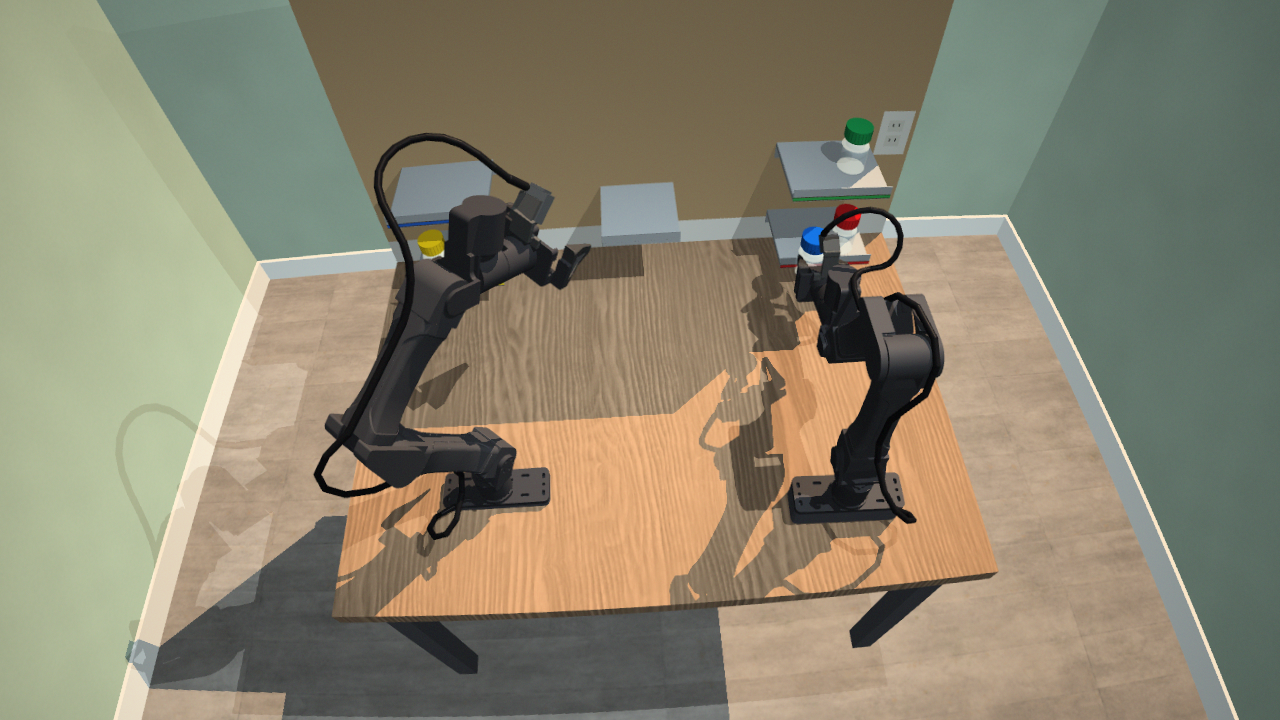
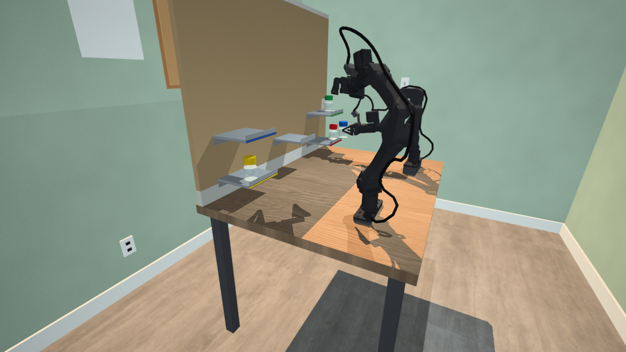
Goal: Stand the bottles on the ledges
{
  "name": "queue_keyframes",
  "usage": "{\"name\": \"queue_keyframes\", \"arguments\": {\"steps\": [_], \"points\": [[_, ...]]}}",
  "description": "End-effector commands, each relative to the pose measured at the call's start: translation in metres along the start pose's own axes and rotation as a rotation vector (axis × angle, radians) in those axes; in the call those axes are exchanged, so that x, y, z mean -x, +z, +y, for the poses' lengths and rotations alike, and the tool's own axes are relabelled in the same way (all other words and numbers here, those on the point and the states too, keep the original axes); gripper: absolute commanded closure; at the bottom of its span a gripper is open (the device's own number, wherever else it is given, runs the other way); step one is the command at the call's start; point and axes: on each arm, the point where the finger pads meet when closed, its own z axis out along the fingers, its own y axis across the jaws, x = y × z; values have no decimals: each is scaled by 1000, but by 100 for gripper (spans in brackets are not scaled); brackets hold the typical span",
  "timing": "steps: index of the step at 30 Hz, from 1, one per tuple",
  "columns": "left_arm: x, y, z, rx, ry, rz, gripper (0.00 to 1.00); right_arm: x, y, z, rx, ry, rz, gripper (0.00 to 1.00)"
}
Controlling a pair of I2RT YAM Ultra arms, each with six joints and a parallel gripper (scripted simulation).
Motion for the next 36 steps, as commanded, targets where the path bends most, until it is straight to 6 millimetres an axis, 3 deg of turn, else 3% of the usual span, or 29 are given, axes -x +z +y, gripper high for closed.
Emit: {"name": "queue_keyframes", "arguments": {"steps": [1,11,13,16,17,21,25,27,31,36], "points": [[0,-32,10,26,-9,-6,0,22,-2,0,0,1,-68,50],[-1,-28,10,24,-12,3,0,17,-5,0,0,1,64,50],[-1,-28,10,26,-12,3,0,32,-8,-4,-19,7,78,50],[-1,-28,10,28,-12,4,0,86,-11,-1,-115,20,-19,50],[-1,-28,10,28,-12,4,0,97,-11,10,-131,24,-36,50],[-1,-28,10,28,-12,4,0,104,0,60,-163,29,-29,50],[-1,-28,10,28,-12,4,0,105,7,138,-109,18,-15,50],[-1,-28,10,28,-12,4,0,105,7,138,-109,18,-15,50],[-1,-28,10,28,-12,4,0,106,10,199,-67,7,-4,50],[-1,-28,10,28,-12,4,0,107,15,258,-38,1,3,50]]}}
